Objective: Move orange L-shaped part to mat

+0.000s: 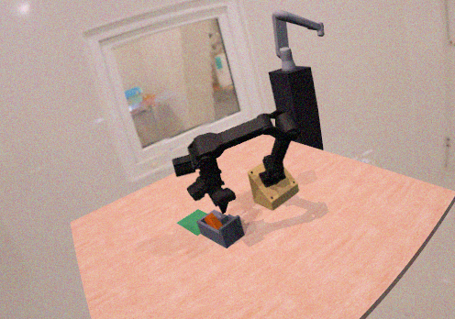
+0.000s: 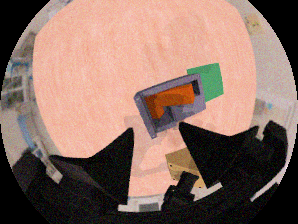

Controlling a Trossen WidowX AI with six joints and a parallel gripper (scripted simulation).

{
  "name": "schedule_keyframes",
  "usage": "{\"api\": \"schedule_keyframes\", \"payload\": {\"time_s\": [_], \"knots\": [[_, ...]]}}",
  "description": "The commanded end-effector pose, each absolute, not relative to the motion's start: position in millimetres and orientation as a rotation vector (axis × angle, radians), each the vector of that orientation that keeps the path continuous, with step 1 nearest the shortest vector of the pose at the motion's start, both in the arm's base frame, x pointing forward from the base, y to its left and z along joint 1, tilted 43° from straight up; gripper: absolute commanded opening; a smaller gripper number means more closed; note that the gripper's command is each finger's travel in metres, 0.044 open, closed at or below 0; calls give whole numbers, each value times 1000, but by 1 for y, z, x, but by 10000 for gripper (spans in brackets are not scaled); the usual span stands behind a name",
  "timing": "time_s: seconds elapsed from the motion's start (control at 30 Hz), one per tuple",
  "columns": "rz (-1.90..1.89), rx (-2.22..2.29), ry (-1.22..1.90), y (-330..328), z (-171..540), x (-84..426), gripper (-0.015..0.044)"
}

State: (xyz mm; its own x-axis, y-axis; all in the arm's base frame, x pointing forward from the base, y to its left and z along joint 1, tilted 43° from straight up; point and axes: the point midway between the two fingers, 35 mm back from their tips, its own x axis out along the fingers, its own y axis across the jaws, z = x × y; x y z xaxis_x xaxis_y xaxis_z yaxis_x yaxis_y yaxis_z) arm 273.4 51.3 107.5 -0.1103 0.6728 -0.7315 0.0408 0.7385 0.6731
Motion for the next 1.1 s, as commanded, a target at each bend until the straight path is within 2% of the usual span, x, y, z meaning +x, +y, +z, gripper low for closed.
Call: {"api": "schedule_keyframes", "payload": {"time_s": [0.0, 0.3, 1.07], "knots": [[280, 861, 1748, 38, 93, 282, 280], [-545, 1464, 1876, 8, 65, 295, 280], [-561, 1476, 1876, 29, 42, 291, 280]]}}
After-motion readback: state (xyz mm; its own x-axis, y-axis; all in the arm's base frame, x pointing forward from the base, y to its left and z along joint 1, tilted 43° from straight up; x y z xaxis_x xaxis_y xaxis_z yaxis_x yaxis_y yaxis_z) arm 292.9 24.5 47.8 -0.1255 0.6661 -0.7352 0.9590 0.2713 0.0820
